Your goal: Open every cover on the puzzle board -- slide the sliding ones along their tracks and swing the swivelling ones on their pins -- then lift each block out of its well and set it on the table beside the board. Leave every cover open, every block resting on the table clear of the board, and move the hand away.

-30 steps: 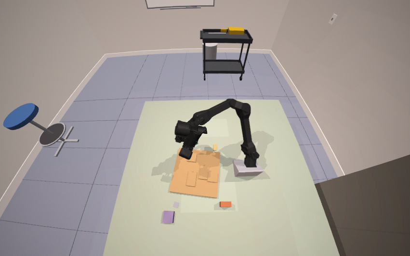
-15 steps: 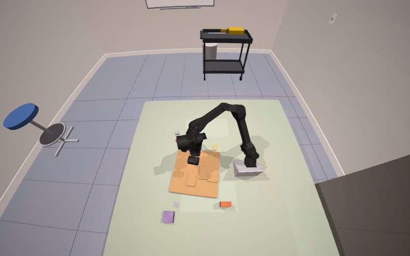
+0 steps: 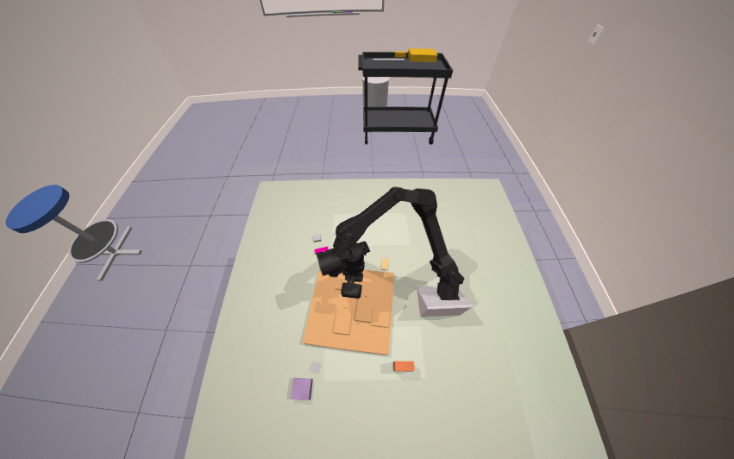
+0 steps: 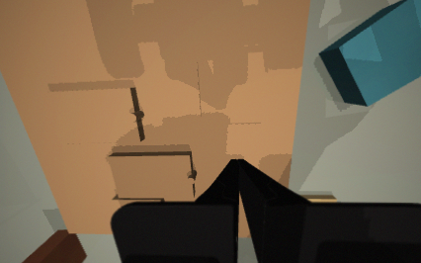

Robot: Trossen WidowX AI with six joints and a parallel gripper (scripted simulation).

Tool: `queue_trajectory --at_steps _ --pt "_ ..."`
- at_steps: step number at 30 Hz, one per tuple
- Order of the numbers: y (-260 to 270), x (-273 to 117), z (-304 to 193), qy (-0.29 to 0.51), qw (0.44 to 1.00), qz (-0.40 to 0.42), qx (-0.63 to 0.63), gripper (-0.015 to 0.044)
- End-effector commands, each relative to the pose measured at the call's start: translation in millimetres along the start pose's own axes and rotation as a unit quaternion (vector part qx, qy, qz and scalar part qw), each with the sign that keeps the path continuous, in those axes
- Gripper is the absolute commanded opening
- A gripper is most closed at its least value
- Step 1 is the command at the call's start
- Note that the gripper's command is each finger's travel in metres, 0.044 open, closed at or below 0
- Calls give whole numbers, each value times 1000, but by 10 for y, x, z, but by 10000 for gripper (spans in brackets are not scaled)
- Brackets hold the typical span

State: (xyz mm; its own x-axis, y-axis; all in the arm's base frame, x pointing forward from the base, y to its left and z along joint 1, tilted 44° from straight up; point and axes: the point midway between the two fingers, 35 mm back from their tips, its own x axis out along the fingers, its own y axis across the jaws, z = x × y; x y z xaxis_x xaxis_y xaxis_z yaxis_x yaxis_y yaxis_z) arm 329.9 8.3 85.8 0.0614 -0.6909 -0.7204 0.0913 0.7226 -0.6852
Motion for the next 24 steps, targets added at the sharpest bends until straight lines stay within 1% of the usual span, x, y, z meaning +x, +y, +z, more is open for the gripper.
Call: queue_trajectory --at_steps 1,10,24 --pt "-6 5 -3 1 1000 -2 2 0" --pt "-6 21 -2 1 1000 -2 2 0" --pt "-4 157 7 1 1000 -2 2 0"
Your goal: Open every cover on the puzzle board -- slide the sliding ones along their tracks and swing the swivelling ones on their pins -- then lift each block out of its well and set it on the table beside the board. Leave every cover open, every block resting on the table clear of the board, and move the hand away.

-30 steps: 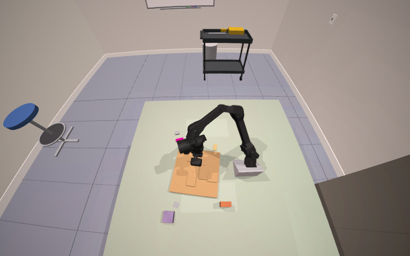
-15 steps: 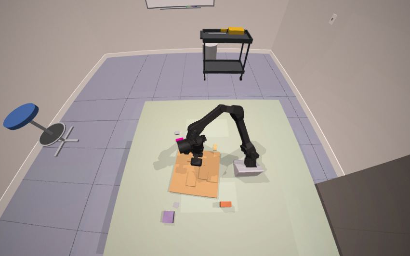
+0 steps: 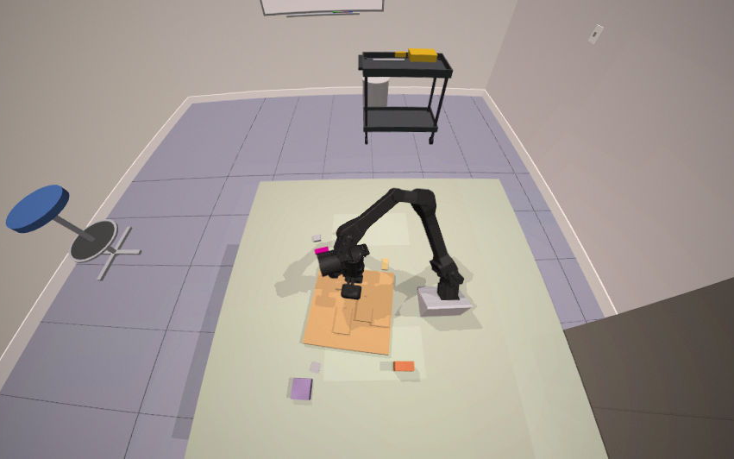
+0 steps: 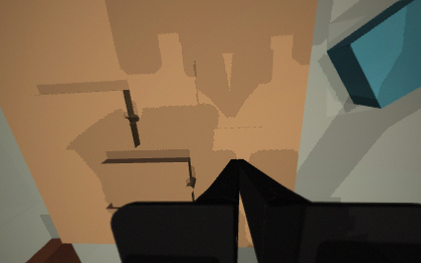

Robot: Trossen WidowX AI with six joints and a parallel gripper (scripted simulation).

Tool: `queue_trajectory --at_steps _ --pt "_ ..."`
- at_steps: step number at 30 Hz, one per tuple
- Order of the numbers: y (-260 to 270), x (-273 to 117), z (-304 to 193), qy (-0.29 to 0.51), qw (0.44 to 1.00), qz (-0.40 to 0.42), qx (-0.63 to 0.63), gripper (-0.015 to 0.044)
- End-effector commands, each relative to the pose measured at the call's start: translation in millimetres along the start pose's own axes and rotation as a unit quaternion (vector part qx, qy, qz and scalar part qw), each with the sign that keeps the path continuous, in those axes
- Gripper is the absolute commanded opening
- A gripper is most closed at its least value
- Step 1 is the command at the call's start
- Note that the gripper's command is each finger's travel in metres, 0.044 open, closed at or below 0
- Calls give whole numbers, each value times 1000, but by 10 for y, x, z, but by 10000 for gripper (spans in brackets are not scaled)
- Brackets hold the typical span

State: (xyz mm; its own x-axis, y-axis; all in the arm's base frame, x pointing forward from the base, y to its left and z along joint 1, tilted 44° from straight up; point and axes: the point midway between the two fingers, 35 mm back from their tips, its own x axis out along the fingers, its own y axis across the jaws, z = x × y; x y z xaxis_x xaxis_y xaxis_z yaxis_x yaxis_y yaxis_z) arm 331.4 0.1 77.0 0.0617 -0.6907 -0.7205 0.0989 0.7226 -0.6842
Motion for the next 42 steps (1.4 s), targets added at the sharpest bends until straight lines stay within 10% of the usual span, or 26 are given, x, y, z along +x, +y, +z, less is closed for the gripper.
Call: queue_trajectory --at_steps 1,42 --pt "-7 46 -1 1 1000 -2 -2 0" --pt "-23 444 -12 0 1000 -4 -2 0"
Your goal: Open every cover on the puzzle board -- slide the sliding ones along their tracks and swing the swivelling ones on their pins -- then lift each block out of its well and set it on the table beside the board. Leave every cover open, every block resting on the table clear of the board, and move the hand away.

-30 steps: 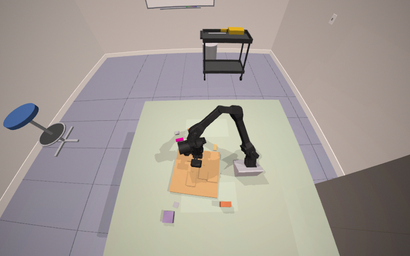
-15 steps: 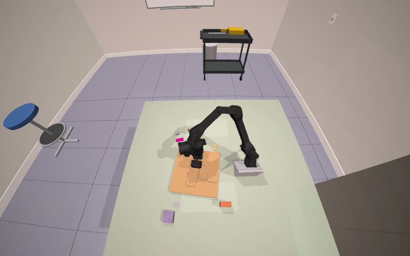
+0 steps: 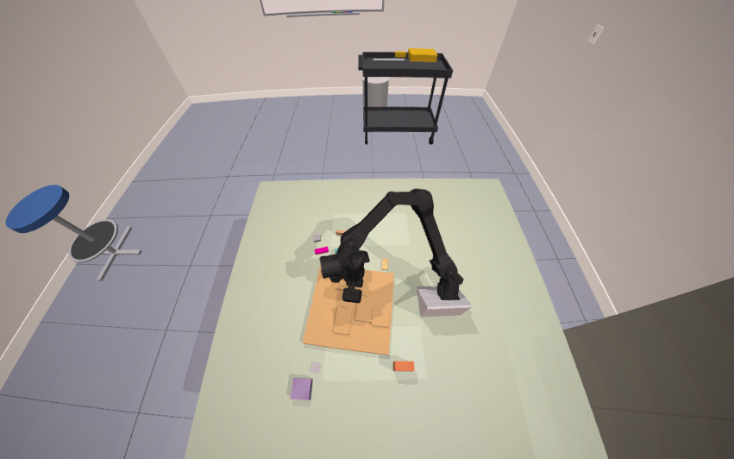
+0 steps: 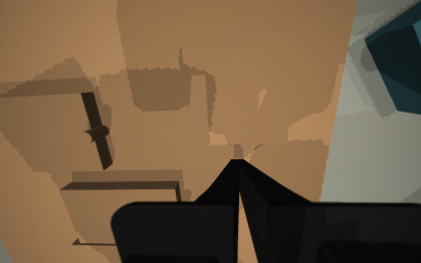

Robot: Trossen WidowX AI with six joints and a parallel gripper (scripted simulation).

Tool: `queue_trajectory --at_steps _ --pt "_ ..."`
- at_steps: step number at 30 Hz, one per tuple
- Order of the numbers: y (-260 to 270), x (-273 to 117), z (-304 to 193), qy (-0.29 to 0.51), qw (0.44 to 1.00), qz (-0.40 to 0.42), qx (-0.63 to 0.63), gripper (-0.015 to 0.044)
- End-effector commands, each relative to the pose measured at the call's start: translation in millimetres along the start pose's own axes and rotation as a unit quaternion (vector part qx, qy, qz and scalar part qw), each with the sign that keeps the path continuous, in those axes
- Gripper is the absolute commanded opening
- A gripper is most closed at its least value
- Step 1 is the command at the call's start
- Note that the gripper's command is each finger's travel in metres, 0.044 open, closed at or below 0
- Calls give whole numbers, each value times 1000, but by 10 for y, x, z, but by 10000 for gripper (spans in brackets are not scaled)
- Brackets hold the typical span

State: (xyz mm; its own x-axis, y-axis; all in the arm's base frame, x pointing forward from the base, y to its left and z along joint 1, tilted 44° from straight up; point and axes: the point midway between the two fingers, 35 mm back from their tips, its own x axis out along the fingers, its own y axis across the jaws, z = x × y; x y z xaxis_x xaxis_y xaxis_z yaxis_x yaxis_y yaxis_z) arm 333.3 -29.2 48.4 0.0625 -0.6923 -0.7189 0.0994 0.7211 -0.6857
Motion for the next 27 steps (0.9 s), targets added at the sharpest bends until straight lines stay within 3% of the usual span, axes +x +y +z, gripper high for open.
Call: queue_trajectory --at_steps 1,27 --pt "-10 44 -8 1 1000 -2 -2 0" --pt "-9 32 229 0 1000 -2 -2 0"
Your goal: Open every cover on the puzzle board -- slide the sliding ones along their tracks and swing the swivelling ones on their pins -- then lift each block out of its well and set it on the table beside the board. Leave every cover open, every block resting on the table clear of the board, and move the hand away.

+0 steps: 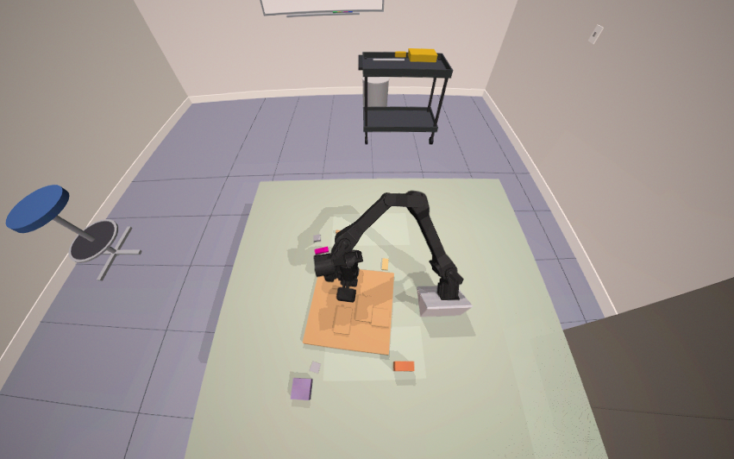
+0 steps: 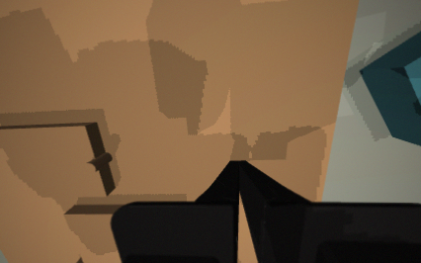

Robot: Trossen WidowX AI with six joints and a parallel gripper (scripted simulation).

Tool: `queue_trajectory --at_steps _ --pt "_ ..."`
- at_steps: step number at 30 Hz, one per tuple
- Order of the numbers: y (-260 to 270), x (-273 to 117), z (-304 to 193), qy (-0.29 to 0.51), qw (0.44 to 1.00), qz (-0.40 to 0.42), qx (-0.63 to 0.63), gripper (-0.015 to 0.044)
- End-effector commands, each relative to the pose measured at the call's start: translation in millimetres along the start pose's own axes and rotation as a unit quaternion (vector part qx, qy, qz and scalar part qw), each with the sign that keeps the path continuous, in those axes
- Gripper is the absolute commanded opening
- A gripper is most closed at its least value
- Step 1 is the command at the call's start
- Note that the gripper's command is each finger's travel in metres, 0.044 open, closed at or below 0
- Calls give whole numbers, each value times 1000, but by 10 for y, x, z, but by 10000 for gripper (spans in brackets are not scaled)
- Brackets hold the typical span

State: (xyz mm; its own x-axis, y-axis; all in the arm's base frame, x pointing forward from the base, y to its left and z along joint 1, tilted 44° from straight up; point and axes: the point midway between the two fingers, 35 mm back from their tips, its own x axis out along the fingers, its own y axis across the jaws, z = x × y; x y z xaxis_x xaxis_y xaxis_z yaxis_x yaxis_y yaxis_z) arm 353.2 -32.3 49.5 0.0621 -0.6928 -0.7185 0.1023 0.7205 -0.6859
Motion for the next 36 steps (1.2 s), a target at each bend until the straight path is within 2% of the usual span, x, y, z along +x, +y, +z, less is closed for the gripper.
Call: queue_trajectory --at_steps 1,36 --pt "1 6 40 0 1000 -2 -3 0" --pt "-1 8 392 -1 1000 -2 -2 0"
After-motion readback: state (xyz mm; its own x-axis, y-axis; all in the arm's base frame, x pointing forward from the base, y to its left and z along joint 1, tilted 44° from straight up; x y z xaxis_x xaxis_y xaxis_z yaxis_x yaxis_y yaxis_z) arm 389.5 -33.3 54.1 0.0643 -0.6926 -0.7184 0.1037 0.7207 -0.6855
